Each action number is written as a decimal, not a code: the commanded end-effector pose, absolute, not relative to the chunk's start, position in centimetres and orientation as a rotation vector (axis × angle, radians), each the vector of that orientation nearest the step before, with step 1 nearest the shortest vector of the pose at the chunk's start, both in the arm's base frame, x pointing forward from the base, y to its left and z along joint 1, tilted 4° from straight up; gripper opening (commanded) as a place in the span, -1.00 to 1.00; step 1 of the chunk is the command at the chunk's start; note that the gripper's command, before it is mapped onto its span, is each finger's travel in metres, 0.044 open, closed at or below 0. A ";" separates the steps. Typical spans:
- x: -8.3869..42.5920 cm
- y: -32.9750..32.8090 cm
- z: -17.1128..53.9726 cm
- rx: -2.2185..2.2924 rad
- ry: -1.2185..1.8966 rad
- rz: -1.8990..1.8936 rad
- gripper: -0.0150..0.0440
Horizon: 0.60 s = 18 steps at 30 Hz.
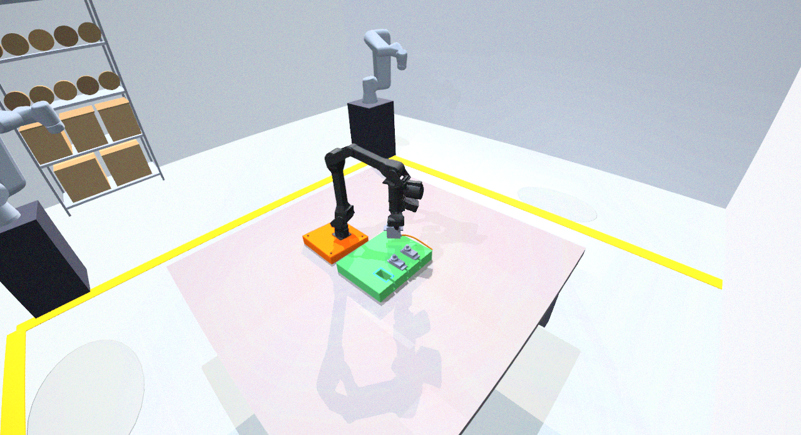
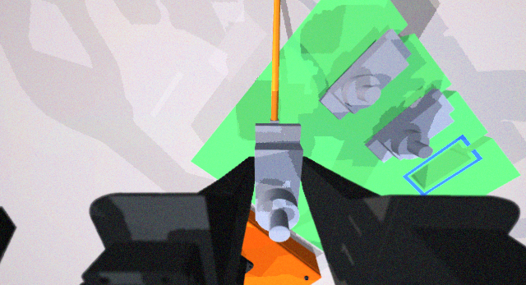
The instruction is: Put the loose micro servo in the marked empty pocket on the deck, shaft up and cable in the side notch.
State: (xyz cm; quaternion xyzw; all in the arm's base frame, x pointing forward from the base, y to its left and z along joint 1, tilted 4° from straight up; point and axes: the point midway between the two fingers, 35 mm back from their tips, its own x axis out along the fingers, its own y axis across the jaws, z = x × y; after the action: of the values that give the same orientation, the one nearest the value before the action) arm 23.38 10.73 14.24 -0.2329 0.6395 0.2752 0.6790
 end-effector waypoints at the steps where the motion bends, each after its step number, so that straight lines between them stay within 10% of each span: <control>1: 23.2 10.1 14.5 -0.522 1.425 0.619 -0.49; 18: 23.4 3.2 14.0 -0.527 1.428 0.615 -0.49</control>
State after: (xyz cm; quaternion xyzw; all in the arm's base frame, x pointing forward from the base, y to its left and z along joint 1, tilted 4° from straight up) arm 23.52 4.57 13.74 -0.2331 0.6412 0.2729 0.6782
